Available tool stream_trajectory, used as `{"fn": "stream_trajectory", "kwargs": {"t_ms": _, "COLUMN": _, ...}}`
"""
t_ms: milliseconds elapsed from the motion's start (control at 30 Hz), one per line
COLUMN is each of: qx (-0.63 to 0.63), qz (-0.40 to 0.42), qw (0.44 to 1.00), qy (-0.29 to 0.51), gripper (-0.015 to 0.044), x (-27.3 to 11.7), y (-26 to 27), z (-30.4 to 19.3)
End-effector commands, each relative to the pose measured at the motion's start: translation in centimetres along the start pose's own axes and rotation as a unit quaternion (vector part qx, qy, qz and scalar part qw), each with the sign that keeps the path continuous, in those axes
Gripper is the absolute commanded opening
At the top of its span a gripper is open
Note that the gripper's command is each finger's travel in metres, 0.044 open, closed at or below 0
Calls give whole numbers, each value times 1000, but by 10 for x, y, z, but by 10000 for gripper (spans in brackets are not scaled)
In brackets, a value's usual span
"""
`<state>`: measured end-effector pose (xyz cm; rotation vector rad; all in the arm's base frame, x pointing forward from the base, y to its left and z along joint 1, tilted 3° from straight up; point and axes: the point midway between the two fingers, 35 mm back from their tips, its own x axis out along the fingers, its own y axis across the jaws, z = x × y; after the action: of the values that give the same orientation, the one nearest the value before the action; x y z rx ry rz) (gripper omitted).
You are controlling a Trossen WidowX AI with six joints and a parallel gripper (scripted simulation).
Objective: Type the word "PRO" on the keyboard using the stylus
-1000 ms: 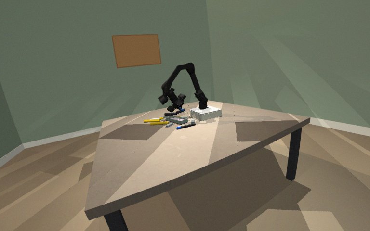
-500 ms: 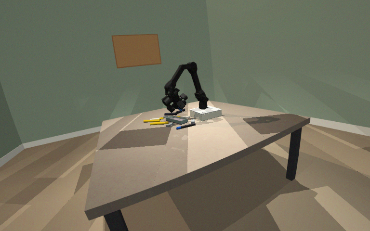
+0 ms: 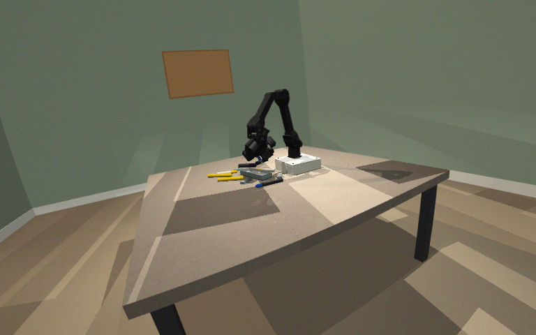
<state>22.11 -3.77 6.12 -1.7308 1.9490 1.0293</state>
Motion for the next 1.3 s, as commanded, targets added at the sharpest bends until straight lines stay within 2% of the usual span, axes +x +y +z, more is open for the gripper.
{"fn": "stream_trajectory", "kwargs": {"t_ms": 0, "qx": 12, "qz": -24, "qw": 999, "qy": 28, "gripper": 0, "x": -8, "y": 0, "z": 2}}
{"fn": "stream_trajectory", "kwargs": {"t_ms": 467, "qx": 73, "qz": -154, "qw": 979, "qy": 110, "gripper": 0, "x": -50, "y": -7, "z": 16}}
{"fn": "stream_trajectory", "kwargs": {"t_ms": 867, "qx": 73, "qz": -155, "qw": 979, "qy": 110, "gripper": 0, "x": -30, "y": -17, "z": 41}}
{"fn": "stream_trajectory", "kwargs": {"t_ms": 1267, "qx": 73, "qz": -155, "qw": 979, "qy": 110, "gripper": 0, "x": -29, "y": -18, "z": 42}}
